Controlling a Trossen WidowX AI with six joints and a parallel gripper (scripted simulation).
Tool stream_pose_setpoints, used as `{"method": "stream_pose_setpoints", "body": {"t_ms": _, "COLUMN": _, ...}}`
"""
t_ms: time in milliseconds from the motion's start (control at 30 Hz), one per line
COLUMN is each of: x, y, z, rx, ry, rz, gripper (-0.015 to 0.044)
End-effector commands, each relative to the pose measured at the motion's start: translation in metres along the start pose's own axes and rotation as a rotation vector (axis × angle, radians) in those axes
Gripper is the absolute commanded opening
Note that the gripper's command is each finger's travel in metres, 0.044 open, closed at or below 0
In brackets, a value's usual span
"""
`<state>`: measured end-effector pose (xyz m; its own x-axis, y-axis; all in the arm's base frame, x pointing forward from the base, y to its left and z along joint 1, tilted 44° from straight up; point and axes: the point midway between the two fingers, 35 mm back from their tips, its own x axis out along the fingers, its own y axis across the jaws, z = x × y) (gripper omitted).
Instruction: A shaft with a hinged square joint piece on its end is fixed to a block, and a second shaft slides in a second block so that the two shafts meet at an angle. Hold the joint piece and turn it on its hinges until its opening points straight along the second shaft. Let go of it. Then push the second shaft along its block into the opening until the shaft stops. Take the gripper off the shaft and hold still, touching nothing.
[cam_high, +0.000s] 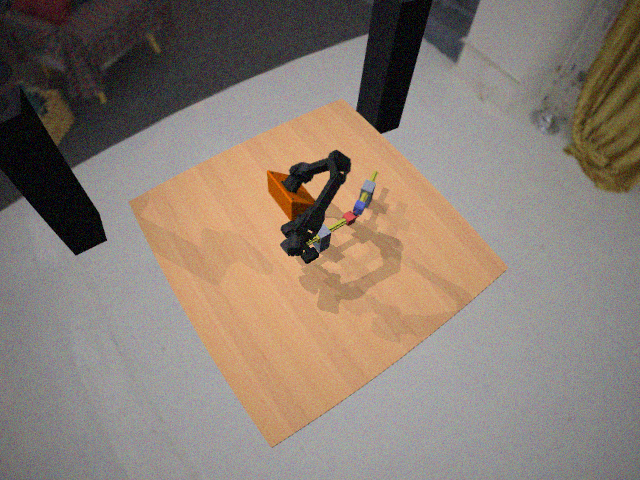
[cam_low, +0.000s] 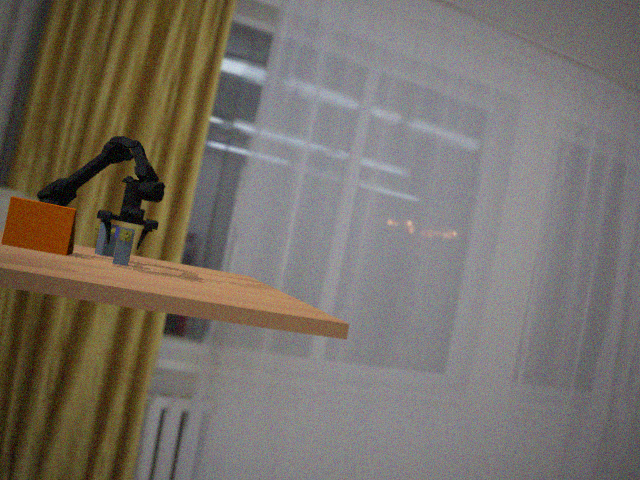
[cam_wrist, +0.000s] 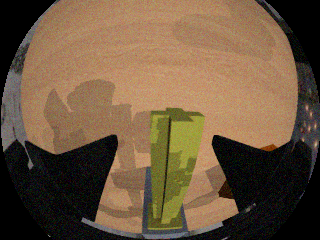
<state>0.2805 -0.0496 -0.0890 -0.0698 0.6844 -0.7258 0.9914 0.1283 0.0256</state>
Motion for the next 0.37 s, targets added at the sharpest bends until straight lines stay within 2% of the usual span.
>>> {"method": "stream_pose_setpoints", "body": {"t_ms": 0, "x": 0.000, "y": 0.000, "z": 0.000, "rx": -0.001, "ry": 0.000, "rz": 0.000, "gripper": 0.0440}}
{"method": "stream_pose_setpoints", "body": {"t_ms": 200, "x": -0.003, "y": 0.000, "z": 0.000, "rx": -0.001, "ry": 0.000, "rz": 0.000, "gripper": 0.0440}}
{"method": "stream_pose_setpoints", "body": {"t_ms": 333, "x": -0.030, "y": 0.000, "z": 0.000, "rx": 0.001, "ry": 0.002, "rz": 0.003, "gripper": 0.0440}}
